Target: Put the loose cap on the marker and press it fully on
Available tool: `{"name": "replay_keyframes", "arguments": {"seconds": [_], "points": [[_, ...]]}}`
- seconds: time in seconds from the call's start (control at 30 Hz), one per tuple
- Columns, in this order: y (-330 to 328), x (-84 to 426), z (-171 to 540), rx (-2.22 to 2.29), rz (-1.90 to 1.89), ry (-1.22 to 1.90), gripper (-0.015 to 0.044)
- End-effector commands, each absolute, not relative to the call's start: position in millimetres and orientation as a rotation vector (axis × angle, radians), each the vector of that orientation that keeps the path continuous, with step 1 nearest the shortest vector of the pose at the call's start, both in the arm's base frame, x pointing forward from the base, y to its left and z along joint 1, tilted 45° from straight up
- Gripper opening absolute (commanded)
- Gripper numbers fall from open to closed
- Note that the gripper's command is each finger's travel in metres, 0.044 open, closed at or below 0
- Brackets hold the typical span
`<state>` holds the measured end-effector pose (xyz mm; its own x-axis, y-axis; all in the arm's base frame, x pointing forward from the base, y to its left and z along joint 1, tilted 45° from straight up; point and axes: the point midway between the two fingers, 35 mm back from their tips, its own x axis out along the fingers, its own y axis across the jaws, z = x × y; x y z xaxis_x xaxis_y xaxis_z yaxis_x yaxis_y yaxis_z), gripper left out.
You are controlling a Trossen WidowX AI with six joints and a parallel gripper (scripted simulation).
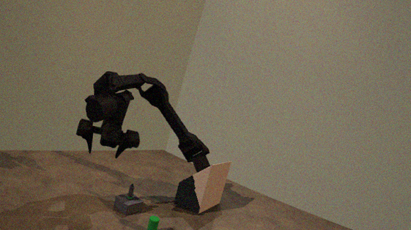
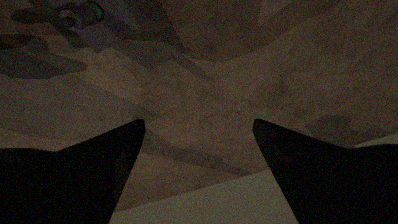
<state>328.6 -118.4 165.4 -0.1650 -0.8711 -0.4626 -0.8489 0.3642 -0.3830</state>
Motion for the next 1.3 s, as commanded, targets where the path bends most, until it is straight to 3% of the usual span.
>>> {"name": "replay_keyframes", "arguments": {"seconds": [0.0,0.17,0.6,1.27], "points": [[-117.6,328.7,164.2,-1.481,-0.048,2.007,0.0374],[-90.0,329.9,125.5,-1.371,-0.1,1.921,0.0243],[19.9,291.6,-22.9,-0.768,-0.456,1.599,0.0241],[-17.6,291.0,-55.5,-0.76,-0.463,1.595,0.0241]]}}
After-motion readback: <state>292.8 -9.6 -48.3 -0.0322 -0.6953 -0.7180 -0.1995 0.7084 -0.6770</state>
